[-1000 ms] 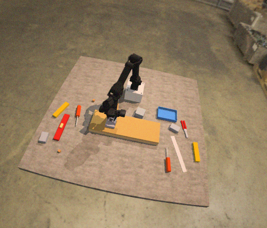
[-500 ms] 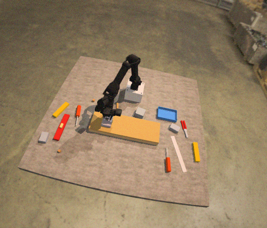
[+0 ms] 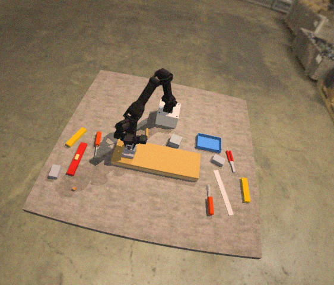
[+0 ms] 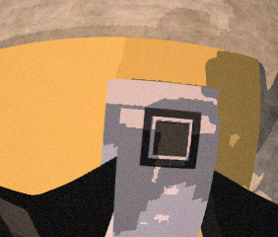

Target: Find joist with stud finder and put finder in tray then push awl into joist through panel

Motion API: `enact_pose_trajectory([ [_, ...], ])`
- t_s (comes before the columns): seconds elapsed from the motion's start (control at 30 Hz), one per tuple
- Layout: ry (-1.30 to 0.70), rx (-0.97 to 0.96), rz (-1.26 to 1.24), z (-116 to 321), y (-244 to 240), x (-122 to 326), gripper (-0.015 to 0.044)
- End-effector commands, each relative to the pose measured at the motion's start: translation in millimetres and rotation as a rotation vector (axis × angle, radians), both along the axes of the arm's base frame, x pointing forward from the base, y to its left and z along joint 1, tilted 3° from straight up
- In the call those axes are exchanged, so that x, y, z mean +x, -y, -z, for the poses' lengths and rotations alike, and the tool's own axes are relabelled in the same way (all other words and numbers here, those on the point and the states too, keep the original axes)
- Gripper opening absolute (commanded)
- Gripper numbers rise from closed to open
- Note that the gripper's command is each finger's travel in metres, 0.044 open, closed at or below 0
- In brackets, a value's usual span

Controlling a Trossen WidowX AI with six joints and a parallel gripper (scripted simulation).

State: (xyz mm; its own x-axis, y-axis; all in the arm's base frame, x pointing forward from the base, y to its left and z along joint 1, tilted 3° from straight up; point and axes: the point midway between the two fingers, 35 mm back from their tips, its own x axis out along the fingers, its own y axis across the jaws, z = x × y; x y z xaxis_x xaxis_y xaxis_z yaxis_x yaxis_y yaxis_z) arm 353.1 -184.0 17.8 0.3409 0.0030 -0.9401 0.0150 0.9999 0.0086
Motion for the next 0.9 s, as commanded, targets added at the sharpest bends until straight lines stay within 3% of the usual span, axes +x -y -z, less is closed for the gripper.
enact_pose_trajectory([
  [0.0,-0.001,0.0,-0.001,1.0,8.6,0.6,0.0],
  [0.67,0.0,-0.002,0.001,-1.2,23.9,-0.4,0.0],
  [0.87,0.0,-0.003,0.0,-30.2,27.3,-0.2,0.0],
])
